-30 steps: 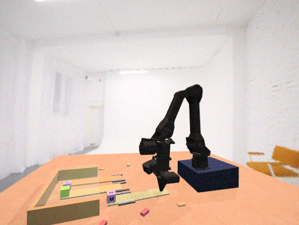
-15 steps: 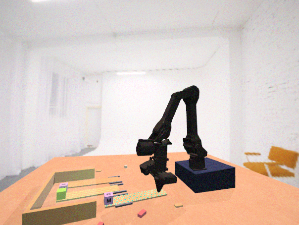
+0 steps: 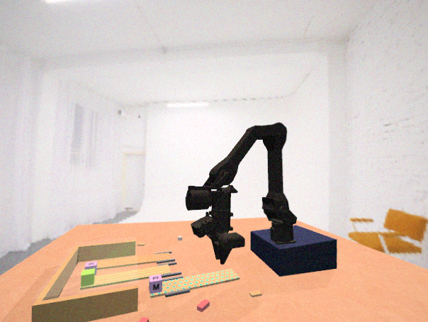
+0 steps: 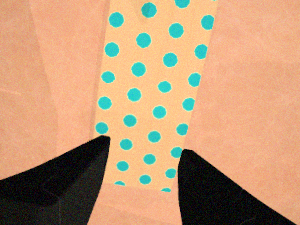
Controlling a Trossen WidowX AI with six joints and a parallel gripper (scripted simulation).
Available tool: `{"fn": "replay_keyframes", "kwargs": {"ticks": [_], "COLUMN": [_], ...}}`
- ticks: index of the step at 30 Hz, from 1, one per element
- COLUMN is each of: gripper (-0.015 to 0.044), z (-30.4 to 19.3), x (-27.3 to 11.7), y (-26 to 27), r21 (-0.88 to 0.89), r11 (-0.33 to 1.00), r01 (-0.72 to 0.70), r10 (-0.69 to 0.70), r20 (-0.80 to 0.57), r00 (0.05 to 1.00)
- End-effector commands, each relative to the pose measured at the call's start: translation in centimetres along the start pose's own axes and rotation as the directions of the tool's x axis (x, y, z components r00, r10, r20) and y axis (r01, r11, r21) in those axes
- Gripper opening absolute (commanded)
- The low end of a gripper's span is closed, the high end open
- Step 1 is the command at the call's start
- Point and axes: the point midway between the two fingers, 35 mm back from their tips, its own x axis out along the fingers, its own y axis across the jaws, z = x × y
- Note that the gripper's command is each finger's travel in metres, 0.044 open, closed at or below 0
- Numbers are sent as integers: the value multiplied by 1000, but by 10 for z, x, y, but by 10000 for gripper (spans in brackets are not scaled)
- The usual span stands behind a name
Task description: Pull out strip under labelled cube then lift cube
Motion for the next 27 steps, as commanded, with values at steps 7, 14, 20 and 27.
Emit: {"fn": "replay_keyframes", "kwargs": {"ticks": [7,14,20,27], "gripper": [394,440,440,440], "z": [41,71,98,129], "x": [-5,-10,-14,-18], "y": [0,0,0,1], "r21": [9,10,10,10], "r11": [1000,1000,1000,1000], "r01": [-2,-2,-2,-3], "r10": [2,2,2,3], "r20": [0,3,6,9], "r00": [1000,1000,1000,1000]}}
